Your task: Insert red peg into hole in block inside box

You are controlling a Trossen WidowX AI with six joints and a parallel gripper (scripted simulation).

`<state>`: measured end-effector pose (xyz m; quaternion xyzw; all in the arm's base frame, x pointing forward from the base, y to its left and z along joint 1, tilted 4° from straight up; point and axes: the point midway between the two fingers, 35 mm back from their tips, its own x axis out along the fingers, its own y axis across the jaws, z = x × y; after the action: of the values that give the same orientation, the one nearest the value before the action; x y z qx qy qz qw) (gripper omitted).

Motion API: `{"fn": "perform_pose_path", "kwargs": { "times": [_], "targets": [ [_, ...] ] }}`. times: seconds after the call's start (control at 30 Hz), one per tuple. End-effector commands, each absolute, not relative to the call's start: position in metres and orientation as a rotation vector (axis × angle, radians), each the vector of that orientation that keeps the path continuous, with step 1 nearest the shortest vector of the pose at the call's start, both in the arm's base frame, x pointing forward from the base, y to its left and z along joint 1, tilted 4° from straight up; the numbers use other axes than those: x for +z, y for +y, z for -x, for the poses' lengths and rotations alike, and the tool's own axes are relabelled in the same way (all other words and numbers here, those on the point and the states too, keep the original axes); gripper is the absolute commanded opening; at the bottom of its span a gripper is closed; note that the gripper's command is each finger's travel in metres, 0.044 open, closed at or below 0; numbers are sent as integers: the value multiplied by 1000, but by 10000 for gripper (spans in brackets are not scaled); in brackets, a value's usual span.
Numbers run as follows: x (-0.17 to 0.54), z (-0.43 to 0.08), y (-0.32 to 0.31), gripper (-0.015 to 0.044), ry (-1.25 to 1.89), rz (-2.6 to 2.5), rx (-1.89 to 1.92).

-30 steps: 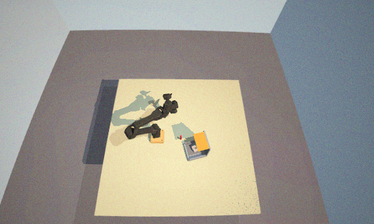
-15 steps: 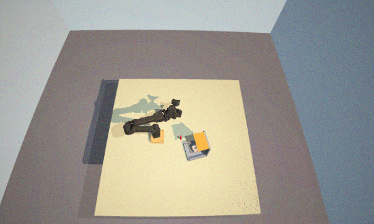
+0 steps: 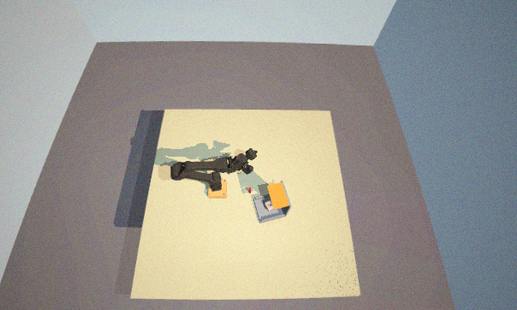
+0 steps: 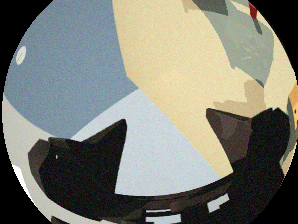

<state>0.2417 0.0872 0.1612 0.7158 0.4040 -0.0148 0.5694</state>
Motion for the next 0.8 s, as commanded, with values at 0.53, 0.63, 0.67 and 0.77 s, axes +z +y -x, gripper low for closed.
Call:
{"fn": "perform_pose_path", "kwargs": {
  "times": [0.53, 0.63, 0.67, 0.77],
  "targets": [
    [121, -241, 14, 440, 742, -2267, -588],
    [115, -239, 4, 440, 691, -2354, -665],
    [114, -238, 0, 440, 673, -2382, -691],
    [108, -235, -9, 440, 615, -2469, -767]
  ]
}}
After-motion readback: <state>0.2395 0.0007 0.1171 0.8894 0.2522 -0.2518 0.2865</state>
